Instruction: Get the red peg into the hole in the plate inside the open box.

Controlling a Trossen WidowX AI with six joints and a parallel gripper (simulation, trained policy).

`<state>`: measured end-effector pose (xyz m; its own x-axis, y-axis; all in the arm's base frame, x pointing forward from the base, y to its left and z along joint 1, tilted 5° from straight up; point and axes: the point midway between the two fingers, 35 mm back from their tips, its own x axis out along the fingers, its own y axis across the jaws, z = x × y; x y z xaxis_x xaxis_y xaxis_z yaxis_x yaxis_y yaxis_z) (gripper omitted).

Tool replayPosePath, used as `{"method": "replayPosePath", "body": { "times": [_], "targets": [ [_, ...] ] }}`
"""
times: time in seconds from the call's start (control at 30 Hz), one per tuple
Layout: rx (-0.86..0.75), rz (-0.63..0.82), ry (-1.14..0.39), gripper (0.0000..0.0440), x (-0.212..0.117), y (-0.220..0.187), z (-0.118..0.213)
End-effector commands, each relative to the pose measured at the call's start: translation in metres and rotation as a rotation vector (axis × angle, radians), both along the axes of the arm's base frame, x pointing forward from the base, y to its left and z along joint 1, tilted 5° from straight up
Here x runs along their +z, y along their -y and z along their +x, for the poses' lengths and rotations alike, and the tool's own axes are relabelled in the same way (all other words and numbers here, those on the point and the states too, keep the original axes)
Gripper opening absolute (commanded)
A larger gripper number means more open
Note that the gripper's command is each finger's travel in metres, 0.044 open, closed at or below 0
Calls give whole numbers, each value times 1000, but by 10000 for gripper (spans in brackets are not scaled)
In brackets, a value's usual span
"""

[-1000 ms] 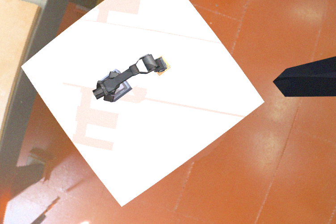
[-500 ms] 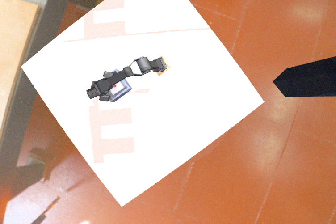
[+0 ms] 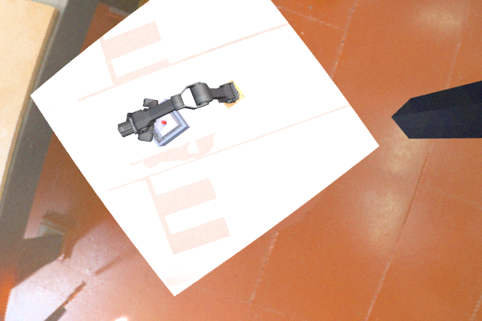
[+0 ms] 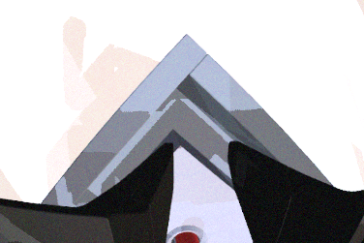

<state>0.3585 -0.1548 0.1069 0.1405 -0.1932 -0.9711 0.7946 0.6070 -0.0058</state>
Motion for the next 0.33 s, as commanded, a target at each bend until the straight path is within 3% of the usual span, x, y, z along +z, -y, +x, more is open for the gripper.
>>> {"method": "replayPosePath", "body": {
  "times": [0.0,0.3],
  "targets": [
    [-3,2,-5,131,1,7,0],
    [-19,-22,-16,141,8,30,-4]
  ]
}}
